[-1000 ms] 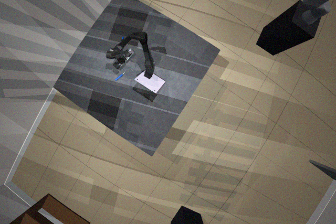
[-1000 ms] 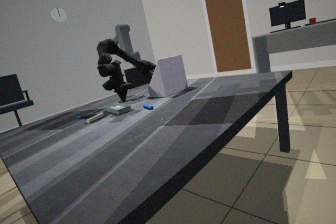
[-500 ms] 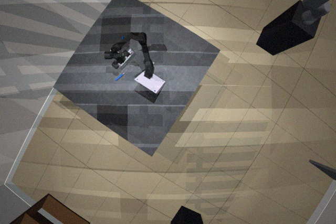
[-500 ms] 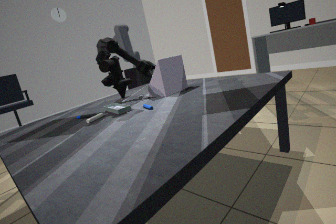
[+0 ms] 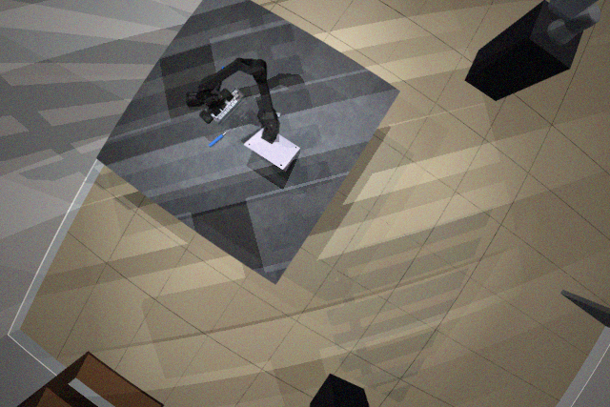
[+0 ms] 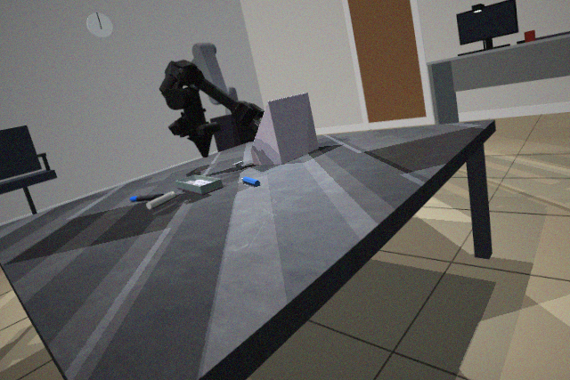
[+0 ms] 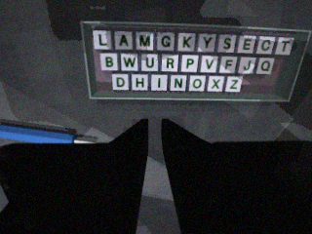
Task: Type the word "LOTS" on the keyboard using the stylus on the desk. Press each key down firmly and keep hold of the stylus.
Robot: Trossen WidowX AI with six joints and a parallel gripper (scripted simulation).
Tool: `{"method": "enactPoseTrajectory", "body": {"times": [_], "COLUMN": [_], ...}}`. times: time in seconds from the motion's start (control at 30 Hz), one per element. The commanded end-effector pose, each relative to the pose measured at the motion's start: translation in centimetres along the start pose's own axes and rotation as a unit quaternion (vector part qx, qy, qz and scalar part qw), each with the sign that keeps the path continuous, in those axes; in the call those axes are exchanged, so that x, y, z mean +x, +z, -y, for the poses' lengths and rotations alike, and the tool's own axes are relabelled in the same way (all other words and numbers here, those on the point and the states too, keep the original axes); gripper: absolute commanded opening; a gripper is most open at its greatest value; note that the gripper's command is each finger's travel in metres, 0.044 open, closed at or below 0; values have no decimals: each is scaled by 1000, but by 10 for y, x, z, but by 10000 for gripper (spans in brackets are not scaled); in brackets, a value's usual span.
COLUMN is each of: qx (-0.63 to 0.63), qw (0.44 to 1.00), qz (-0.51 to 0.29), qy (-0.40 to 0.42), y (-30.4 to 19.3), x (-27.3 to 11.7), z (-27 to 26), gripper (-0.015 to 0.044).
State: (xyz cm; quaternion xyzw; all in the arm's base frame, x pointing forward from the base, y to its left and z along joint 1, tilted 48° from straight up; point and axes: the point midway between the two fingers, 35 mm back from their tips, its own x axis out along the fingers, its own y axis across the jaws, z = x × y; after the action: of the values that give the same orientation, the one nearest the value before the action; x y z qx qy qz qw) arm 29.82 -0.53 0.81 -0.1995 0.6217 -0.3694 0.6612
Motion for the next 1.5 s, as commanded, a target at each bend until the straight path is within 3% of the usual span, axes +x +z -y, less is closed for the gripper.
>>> {"method": "enactPoseTrajectory", "body": {"times": [0.0, 0.17, 0.3, 0.57, 1.47], "qx": [-63, -287, -458, -624, -626], "qw": [998, 952, 871, 738, 736], "qz": [4, 45, 106, 194, 196], "qy": [23, 99, 145, 170, 170], "y": [-5, -22, -38, -56, -55], "x": [5, 20, 28, 32, 39], "z": [-18, -77, -119, -160, -162], "gripper": [131, 150, 150, 150, 150]}}
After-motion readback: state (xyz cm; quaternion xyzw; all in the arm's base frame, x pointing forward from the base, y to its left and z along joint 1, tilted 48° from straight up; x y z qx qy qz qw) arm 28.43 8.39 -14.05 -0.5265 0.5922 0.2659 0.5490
